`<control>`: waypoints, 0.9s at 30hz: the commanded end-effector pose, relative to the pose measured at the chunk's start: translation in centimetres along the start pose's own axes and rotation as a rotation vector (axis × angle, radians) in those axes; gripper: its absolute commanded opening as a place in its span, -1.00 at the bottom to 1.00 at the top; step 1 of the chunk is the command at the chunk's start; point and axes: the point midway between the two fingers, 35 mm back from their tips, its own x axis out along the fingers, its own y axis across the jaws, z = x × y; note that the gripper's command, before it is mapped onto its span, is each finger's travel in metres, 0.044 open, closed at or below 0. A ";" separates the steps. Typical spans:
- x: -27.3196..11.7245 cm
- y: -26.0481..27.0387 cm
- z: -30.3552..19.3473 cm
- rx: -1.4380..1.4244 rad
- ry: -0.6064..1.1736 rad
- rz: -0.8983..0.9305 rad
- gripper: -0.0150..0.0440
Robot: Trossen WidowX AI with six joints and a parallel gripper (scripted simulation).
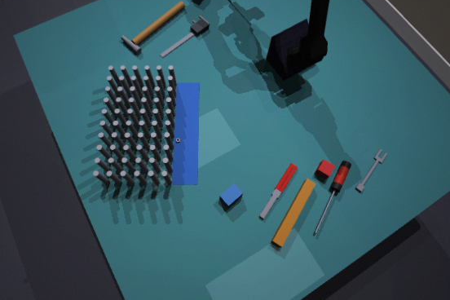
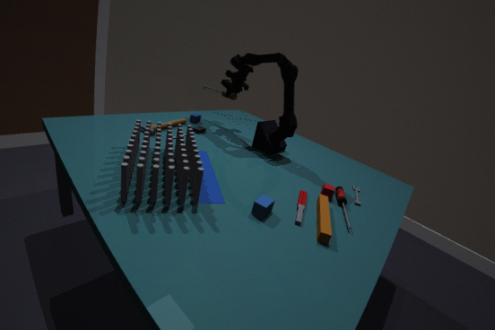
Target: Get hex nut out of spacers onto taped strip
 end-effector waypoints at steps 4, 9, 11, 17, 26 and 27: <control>0.4 -0.2 0.2 -0.004 -0.011 -0.005 -0.49; 0.9 -0.2 0.1 -0.004 -0.011 -0.005 -0.49; 1.1 -0.2 0.1 -0.004 -0.011 -0.005 -0.49; 1.7 -0.3 0.0 -0.004 -0.012 -0.005 -0.49; 2.6 -0.3 -0.2 -0.004 -0.012 -0.005 -0.49; 2.7 -0.3 -0.2 -0.004 -0.012 -0.005 -0.49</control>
